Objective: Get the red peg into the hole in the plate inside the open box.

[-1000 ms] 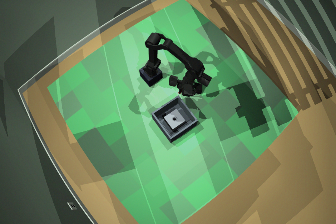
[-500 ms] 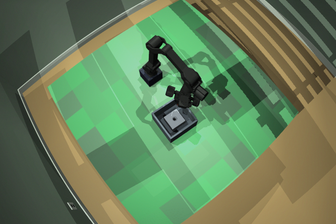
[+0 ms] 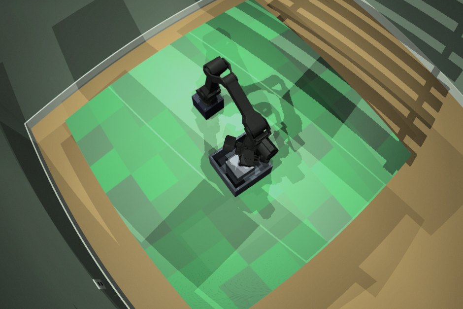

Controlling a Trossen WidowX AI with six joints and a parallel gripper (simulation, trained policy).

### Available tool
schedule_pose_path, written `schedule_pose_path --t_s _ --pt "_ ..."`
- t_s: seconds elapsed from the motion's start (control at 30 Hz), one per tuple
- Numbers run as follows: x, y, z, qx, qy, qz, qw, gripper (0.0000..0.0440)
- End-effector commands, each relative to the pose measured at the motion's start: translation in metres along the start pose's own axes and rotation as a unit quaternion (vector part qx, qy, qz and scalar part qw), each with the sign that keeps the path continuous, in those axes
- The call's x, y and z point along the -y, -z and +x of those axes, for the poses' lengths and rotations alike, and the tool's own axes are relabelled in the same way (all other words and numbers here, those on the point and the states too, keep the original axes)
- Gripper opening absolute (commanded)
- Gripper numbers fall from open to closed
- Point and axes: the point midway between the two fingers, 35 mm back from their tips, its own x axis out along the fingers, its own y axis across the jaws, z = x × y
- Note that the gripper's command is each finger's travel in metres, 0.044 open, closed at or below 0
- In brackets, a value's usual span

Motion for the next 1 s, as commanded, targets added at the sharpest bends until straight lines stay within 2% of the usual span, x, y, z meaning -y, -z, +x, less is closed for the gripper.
schedule_pose_path --t_s 0.0,0.1,0.3,0.37,0.73,0.97 --pt "-0.003 -0.005 0.01 -0.006 -0.007 -0.01 1.0 0.0" --pt "-0.005 -0.006 0.021 -0.016 -0.012 -0.022 1.0 0.001" --pt "-0.007 -0.006 0.042 -0.042 -0.016 -0.039 0.998 0.0147" --pt "-0.009 -0.009 0.045 -0.044 -0.021 -0.052 0.997 0.0155" --pt "-0.037 -0.036 0.038 -0.068 -0.068 -0.058 0.994 0.044" --pt "-0.069 -0.055 0.02 -0.063 -0.127 -0.066 0.988 0.044"
